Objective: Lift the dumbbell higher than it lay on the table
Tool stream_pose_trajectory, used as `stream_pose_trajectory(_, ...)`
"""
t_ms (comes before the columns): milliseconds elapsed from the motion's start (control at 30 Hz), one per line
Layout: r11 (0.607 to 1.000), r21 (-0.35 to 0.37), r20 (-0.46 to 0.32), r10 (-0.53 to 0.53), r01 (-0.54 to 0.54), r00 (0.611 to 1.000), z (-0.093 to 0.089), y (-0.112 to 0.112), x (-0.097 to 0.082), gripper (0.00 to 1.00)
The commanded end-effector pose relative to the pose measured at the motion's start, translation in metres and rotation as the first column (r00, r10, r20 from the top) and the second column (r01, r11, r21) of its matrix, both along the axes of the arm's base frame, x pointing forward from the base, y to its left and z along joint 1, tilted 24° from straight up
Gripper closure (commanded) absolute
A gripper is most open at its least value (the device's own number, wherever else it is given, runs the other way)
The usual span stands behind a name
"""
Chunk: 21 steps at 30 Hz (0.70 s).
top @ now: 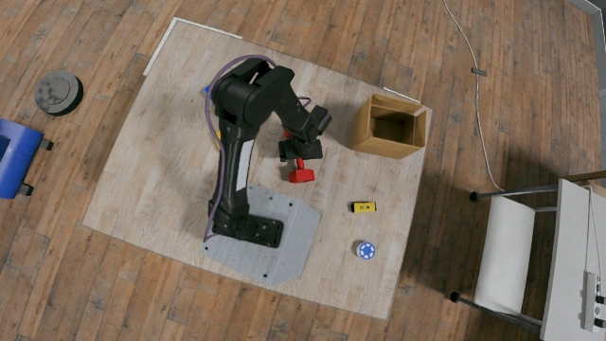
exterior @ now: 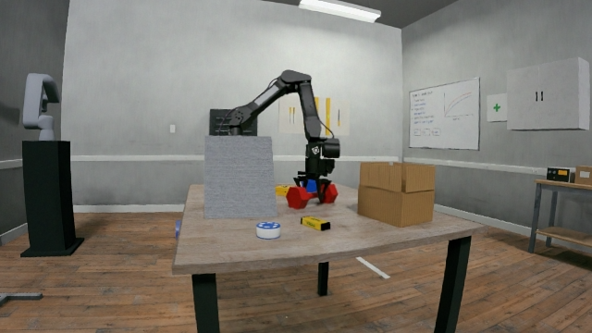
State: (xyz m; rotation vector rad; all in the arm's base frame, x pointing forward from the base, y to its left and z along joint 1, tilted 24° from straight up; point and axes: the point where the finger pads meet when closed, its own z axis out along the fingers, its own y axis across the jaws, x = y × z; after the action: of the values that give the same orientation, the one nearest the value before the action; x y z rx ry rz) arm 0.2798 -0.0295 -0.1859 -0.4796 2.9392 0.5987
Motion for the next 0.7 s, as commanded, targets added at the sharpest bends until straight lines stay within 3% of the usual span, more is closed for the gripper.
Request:
stream_pose_trajectory(0, 1.000, -0.007, 0.060, -0.017, 0.018, 0.998, 0.0068, -0.0081, 0.0226, 0.00)
stream_pose_trajectory(533, 1.000, -0.007, 0.060, -0.017, 0.018, 0.998, 0.0068, -0.0081, 0.0226, 0.00)
stream_pose_trajectory(567, 1.000, -0.007, 0.060, -0.017, 0.018, 0.998, 0.0068, -0.0081, 0.0226, 1.00)
stream_pose_trajectory(667, 1.000, -0.007, 0.060, -0.017, 0.018, 0.998, 0.0068, -0.0081, 0.0226, 1.00)
